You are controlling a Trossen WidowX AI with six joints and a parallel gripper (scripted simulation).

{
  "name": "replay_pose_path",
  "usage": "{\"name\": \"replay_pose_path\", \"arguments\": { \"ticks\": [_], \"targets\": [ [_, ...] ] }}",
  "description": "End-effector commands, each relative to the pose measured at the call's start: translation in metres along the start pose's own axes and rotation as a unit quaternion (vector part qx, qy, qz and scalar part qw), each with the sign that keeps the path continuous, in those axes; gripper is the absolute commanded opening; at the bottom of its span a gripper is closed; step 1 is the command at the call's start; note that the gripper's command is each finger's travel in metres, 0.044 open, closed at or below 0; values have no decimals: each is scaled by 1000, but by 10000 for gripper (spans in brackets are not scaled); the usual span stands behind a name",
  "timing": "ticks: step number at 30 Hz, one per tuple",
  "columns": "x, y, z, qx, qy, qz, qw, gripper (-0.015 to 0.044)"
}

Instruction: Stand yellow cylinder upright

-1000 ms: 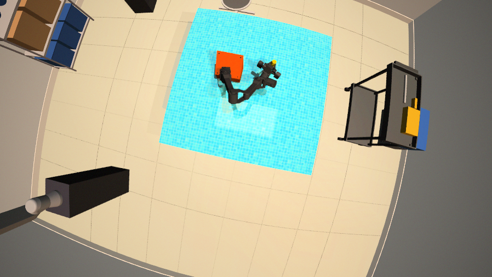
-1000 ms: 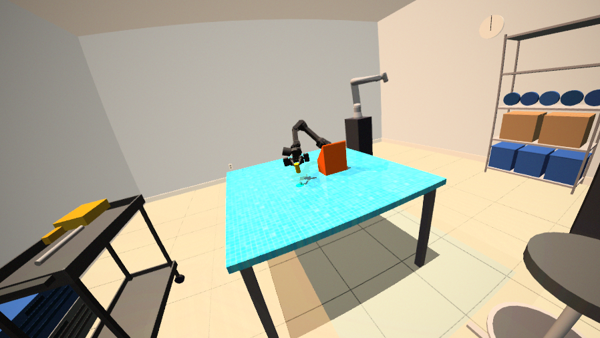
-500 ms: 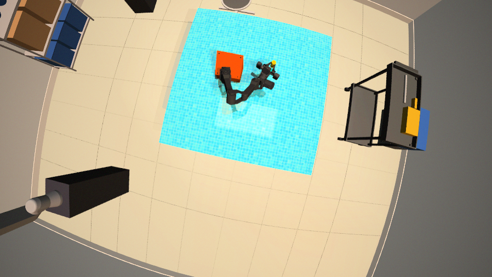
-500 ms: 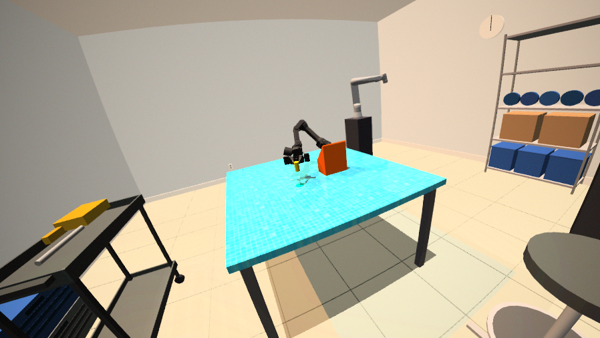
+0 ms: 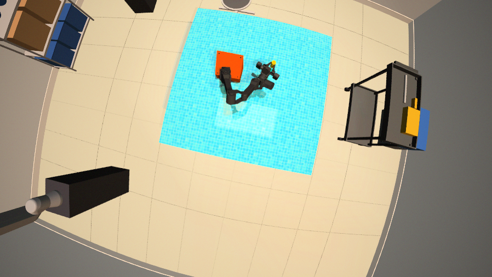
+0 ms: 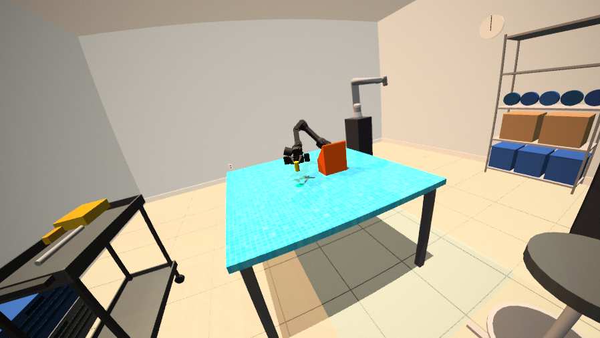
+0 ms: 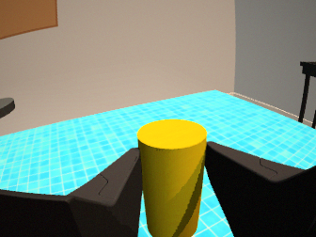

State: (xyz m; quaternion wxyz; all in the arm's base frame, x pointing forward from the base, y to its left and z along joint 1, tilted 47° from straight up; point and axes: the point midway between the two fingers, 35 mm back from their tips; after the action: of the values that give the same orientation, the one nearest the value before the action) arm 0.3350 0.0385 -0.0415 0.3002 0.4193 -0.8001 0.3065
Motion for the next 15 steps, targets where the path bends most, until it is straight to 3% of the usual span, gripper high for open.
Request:
{"name": "replay_pose_path", "arguments": {
  "ticks": [1,15],
  "targets": [
    [0,-1,2,3,-3,0,1000,105],
    [-7,-7,68,3,0,-2,1000,105]
  ]
}}
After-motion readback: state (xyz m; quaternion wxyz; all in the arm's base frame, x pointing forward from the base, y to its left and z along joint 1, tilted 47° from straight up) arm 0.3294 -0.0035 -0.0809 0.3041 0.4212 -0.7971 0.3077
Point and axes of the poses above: the point midway between the two fingers, 35 mm back from their tips, its own x axis back along the fingers, its own y axis across the jaws, z = x × y, and after that the axes turned 4 degrees about -x, right-handed
